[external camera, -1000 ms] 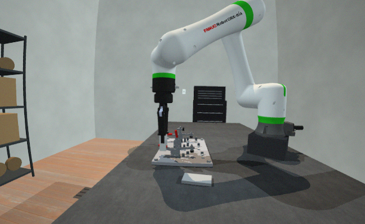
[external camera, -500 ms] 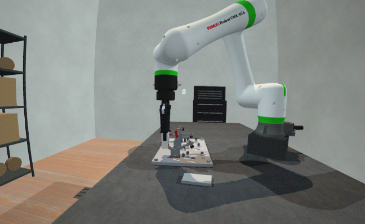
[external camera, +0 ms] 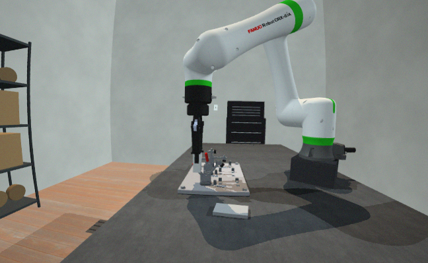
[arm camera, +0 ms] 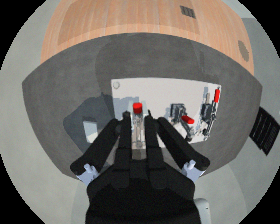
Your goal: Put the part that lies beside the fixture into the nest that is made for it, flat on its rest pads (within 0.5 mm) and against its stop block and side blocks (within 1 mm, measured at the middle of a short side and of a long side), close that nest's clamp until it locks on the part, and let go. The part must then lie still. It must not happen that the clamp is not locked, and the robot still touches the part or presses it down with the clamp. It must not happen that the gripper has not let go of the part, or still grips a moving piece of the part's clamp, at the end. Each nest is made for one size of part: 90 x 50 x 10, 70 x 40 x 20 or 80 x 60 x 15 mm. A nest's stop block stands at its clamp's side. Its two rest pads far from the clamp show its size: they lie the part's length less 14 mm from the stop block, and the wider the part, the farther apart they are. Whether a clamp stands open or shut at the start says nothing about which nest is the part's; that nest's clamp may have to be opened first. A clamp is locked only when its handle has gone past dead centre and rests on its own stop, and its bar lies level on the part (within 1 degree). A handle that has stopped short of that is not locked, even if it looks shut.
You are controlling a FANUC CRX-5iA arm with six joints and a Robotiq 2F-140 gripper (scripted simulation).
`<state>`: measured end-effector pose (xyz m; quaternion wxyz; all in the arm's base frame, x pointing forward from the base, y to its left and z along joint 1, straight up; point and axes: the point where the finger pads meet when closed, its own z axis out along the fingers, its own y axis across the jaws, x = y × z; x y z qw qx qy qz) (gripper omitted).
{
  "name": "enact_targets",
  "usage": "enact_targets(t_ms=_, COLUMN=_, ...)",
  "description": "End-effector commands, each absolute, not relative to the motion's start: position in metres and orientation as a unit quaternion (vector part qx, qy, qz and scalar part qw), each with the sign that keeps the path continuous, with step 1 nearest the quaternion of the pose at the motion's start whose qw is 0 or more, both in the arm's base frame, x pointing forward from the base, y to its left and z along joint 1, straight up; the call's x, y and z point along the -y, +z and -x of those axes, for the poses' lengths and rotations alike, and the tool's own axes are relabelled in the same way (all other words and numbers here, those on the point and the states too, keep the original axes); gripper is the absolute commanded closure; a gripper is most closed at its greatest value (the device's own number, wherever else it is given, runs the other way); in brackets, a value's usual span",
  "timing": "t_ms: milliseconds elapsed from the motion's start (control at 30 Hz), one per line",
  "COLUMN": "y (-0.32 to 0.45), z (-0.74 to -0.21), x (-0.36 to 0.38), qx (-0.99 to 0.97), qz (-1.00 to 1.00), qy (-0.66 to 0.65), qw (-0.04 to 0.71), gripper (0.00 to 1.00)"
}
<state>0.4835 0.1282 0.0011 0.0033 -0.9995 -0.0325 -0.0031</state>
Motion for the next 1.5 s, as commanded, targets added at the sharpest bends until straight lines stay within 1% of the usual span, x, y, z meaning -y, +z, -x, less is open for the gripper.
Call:
enact_targets(t_ms=0, y=0.002, z=-0.479, x=-0.128, qx=0.032, qz=0.999, qy=-0.003, qw=0.003, gripper=1.0)
enact_targets(t_ms=733, y=0.004, z=-0.464, x=-0.127, qx=0.032, qz=0.999, qy=-0.003, qw=0.003, gripper=1.0)
enact_targets(t_ms=1467, y=0.004, z=-0.462, x=-0.127, qx=0.032, qz=0.999, qy=-0.003, qw=0.003, gripper=1.0)
